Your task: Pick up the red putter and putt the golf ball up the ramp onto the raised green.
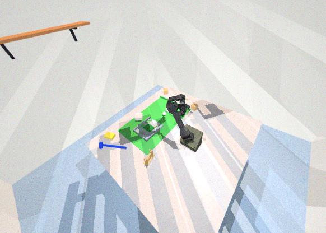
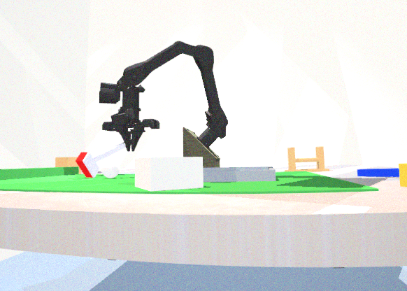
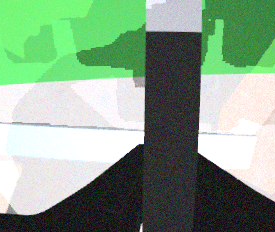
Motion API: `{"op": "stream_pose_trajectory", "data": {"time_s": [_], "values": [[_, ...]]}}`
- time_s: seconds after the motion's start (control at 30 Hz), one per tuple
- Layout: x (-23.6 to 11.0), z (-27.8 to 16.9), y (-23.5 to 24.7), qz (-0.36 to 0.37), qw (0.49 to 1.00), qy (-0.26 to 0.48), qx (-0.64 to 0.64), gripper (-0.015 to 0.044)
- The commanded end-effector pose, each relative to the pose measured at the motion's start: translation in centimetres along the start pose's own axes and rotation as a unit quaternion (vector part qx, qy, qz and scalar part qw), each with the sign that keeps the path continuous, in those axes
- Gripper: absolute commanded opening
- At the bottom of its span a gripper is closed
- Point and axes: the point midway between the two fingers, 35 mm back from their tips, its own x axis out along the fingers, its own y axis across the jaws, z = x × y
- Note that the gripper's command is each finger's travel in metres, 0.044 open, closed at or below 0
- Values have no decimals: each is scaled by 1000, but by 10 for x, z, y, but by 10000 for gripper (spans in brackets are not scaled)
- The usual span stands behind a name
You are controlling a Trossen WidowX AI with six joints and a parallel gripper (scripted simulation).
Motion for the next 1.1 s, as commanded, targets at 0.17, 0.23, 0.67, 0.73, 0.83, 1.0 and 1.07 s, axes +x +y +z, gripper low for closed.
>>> {"op": "stream_pose_trajectory", "data": {"time_s": [0.17, 0.23, 0.67, 0.73, 0.83, 1.0, 1.07], "values": [[2, -1, 111, 4, 1000, -3, -9, 0], [3, -2, 113, 4, 1000, -3, -9, 0], [-42, -1, 112, 3, 1000, -2, -9, 0], [-53, -1, 112, 3, 1000, -2, -9, 0], [-58, -2, 112, 3, 1000, -2, -9, 0], [-50, -1, 112, 4, 1000, -3, -6, 0], [-50, -1, 112, 4, 1000, -3, -6, 0]]}}
